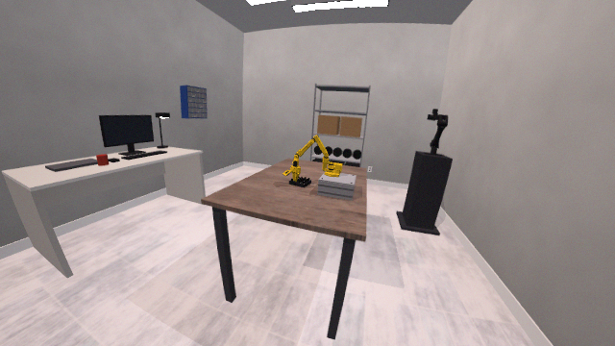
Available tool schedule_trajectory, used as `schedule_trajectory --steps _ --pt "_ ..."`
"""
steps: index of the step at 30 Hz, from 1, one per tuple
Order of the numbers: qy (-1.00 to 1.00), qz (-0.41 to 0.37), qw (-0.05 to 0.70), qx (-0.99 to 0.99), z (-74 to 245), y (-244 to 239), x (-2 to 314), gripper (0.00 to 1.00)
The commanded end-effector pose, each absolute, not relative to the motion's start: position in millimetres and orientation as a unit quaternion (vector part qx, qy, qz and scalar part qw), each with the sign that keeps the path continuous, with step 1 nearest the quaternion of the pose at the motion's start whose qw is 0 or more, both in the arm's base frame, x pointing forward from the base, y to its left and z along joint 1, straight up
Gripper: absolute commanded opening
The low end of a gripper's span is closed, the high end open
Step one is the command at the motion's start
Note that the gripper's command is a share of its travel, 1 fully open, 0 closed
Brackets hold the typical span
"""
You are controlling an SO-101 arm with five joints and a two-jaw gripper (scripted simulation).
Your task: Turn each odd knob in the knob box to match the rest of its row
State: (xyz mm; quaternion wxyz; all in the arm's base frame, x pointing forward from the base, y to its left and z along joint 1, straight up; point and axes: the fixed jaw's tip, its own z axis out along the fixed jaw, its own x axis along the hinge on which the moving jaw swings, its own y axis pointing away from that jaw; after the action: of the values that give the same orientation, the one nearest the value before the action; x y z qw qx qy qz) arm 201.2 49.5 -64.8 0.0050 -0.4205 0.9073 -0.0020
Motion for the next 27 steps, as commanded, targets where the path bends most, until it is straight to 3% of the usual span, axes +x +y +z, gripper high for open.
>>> schedule_trajectory --steps 1,27 --pt "0.913 0.001 -0.003 -0.409 -65.8 46.9 198.4 0.01" --pt "0.913 0.001 -0.003 -0.409 -65.3 46.0 195.9 0.07"
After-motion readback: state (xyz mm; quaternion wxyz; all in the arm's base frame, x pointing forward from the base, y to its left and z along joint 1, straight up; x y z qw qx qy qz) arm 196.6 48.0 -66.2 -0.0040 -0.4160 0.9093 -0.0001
